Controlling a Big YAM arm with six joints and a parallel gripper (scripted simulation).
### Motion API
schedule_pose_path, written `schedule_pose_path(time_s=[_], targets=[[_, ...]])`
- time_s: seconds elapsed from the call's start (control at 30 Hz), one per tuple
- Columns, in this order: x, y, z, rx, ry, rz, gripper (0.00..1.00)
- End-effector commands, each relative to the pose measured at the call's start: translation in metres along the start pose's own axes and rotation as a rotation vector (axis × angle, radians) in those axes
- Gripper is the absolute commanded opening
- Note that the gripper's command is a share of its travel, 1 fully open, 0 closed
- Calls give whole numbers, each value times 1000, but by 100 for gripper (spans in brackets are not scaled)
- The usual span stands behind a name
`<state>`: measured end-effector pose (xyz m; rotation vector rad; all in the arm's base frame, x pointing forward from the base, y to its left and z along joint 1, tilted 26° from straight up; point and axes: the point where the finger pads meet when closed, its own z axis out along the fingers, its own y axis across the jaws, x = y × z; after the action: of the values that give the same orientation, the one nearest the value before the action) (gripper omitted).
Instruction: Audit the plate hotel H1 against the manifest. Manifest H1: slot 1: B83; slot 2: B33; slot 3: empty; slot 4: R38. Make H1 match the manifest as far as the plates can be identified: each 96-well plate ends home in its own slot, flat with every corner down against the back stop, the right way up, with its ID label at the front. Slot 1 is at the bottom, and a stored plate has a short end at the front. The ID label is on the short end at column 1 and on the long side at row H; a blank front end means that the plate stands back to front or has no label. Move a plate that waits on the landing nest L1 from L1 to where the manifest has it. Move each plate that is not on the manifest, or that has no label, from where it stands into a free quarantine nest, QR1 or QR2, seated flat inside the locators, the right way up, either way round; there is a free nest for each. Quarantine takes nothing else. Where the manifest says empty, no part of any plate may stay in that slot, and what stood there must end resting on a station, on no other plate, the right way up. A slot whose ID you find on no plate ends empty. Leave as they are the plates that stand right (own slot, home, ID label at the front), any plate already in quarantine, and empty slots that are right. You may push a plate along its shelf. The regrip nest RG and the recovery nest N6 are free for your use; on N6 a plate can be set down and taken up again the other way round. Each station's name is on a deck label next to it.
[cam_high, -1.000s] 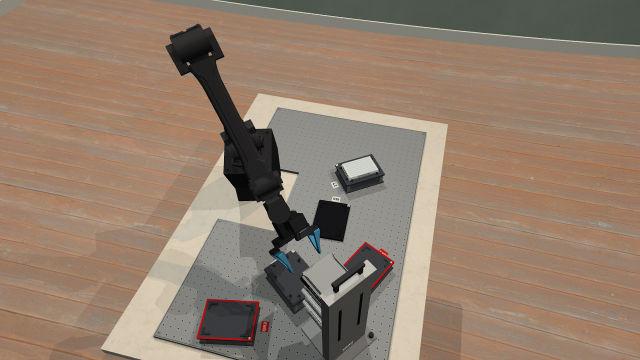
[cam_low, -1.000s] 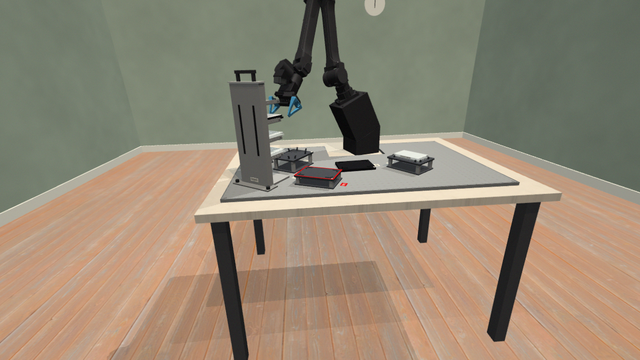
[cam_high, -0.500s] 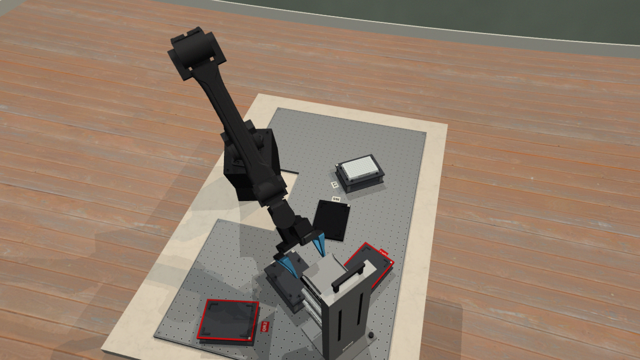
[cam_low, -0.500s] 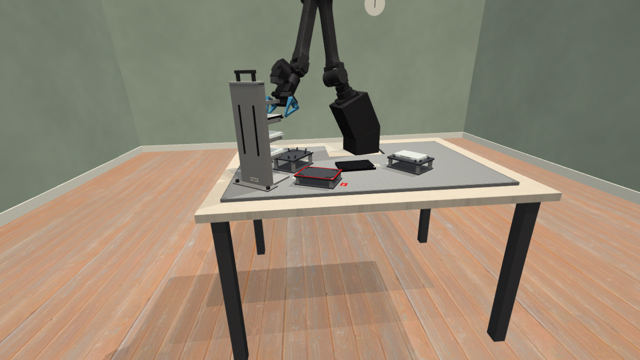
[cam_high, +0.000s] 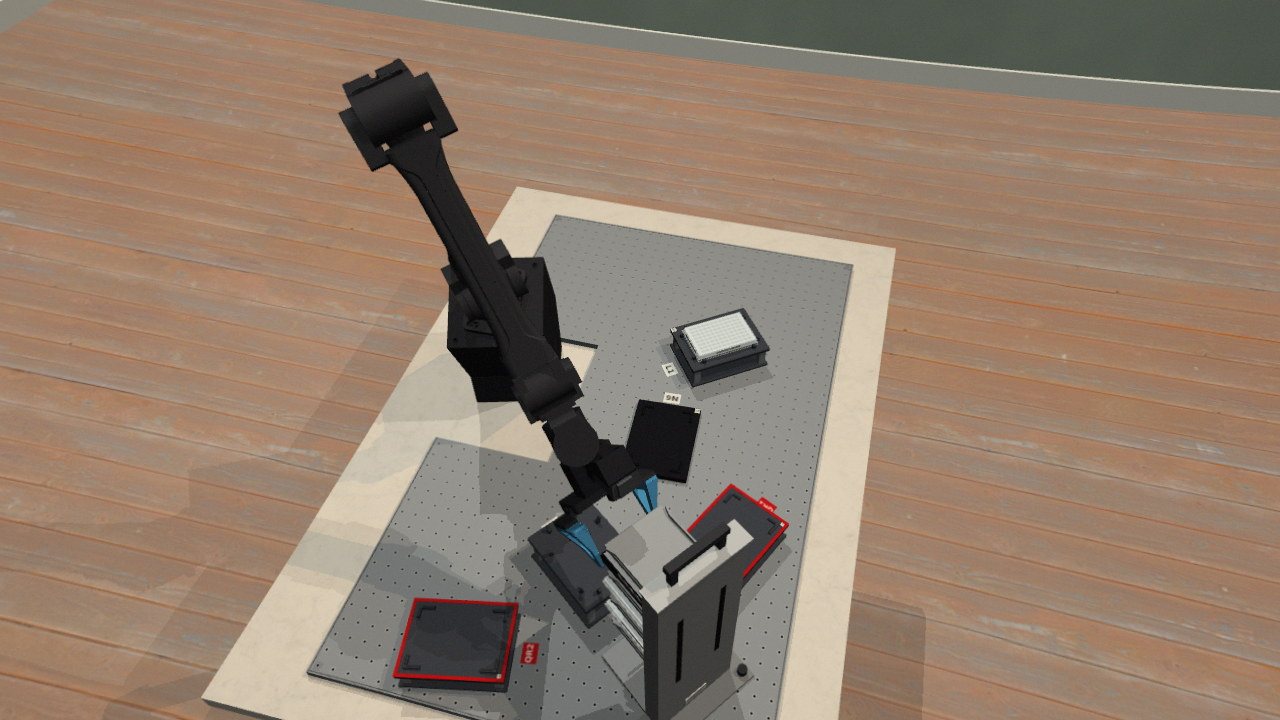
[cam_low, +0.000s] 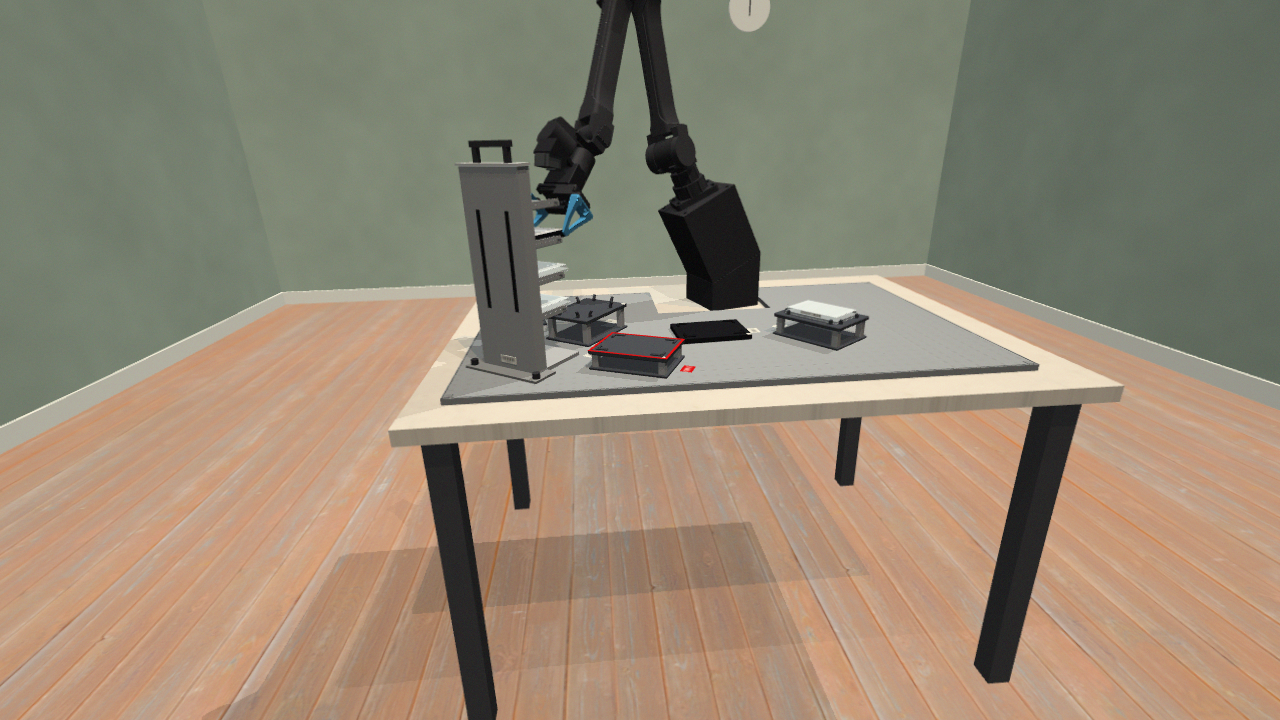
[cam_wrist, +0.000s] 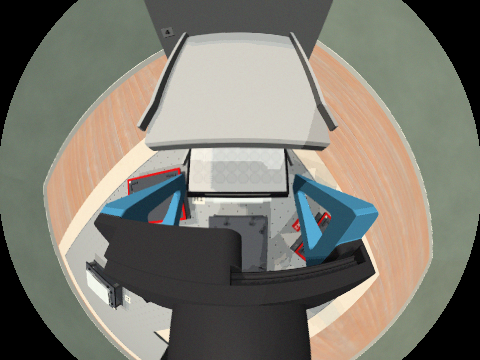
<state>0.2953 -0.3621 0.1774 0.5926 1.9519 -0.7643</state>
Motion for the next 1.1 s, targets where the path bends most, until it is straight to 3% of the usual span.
schedule_pose_path(time_s=[0.0, 0.03, 0.17, 0.2, 0.97, 1.0, 1.07], targets=[[-19, 1, 6, -6, -19, 8, 100], [7, 2, 2, -6, 25, 11, 100], [-17, -3, 2, 6, -27, 2, 100], [-17, -3, 2, 6, -27, 2, 86], [-17, -3, 2, 6, -27, 2, 86], [-12, -1, 5, -1, -6, 11, 86], [-4, -2, -5, 4, -6, 11, 86]])
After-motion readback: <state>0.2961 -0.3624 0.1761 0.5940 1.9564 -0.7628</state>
